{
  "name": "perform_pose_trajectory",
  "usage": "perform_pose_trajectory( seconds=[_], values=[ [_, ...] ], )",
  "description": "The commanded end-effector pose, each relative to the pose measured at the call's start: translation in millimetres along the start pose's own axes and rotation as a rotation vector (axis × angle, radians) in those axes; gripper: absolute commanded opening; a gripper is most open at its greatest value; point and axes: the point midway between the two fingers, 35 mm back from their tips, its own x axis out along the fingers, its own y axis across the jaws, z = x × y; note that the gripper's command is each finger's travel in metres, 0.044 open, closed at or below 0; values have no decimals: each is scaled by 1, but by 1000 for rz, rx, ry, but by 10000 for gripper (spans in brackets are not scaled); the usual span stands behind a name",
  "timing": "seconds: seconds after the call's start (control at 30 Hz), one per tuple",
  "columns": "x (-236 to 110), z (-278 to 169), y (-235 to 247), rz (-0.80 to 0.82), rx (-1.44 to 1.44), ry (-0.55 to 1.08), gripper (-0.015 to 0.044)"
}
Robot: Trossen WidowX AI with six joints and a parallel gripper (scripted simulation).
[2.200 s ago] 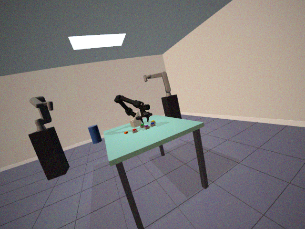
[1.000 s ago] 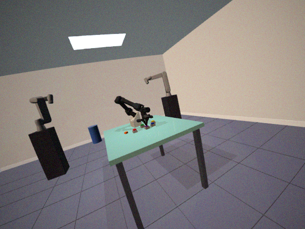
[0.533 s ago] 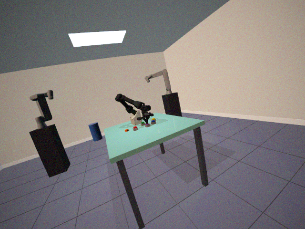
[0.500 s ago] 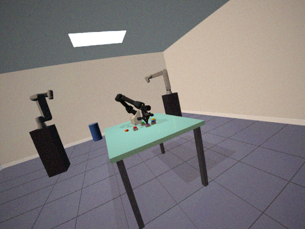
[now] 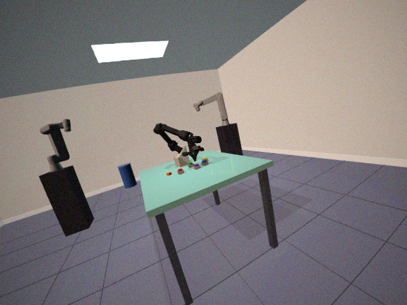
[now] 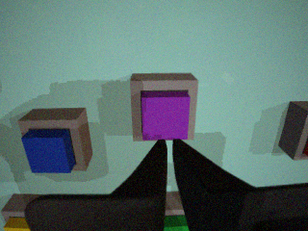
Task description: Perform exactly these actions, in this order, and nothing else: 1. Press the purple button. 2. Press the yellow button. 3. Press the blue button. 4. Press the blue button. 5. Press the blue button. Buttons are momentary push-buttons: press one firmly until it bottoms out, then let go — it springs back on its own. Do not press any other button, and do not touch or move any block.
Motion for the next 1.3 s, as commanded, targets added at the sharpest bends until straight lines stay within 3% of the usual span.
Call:
perform_pose_trajectory(
  seconds=[0.0, 0.2, 0.27, 0.57, 0.77, 0.9, 1.27],
  values=[
    [-45, 3, 0, 10, 12, -14, 20],
    [-59, 1, 2, 11, 12, -14, 20],
    [-62, -10, 25, 24, 9, -16, 20],
    [-62, -117, 138, 26, 7, -10, 20],
    [-57, -126, 143, 20, 9, -10, 20],
    [-1, -125, 143, 18, 10, -11, 20],
    [11, -125, 143, 18, 10, -11, 20]
  ],
)
